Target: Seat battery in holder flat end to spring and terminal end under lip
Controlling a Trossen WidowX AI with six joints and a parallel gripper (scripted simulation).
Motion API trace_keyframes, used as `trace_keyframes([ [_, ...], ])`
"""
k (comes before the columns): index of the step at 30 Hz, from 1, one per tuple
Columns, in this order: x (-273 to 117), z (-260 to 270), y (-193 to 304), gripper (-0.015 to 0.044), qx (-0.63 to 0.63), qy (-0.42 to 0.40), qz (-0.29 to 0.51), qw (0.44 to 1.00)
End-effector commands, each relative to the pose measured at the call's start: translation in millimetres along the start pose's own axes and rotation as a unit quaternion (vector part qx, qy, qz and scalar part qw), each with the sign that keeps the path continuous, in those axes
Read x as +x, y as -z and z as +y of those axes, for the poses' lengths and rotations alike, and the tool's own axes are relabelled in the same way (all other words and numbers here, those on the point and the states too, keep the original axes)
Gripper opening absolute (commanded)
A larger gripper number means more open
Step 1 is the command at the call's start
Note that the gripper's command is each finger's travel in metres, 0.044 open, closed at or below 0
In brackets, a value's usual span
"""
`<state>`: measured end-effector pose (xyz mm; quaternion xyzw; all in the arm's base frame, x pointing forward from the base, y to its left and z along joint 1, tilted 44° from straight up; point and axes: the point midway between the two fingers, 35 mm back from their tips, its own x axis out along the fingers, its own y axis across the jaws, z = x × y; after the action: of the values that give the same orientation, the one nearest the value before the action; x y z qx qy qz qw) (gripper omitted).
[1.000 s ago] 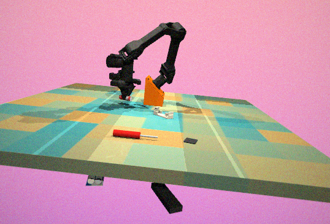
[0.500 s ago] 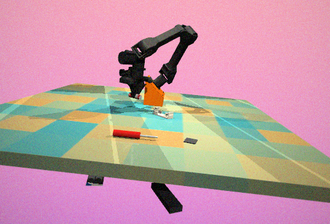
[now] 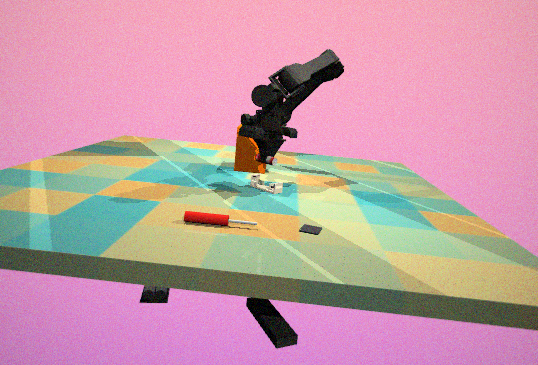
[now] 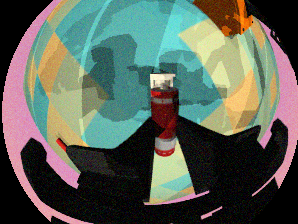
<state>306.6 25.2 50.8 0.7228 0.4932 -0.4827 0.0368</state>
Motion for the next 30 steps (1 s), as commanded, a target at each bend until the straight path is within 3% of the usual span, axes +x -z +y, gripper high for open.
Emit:
trace_keyframes([
  [1, -2, -5, 6, 0.0076, 0.015, 0.0, 0.004, 1.0],
  [5, 1, -4, 3, 0.0076, 0.017, 0.001, -0.006, 1.0],
  [15, 37, -5, -2, 0.0076, 0.01, 0.004, -0.118, 0.993],
  [30, 43, -5, 1, 0.0076, 0.01, 0.009, -0.162, 0.987],
])
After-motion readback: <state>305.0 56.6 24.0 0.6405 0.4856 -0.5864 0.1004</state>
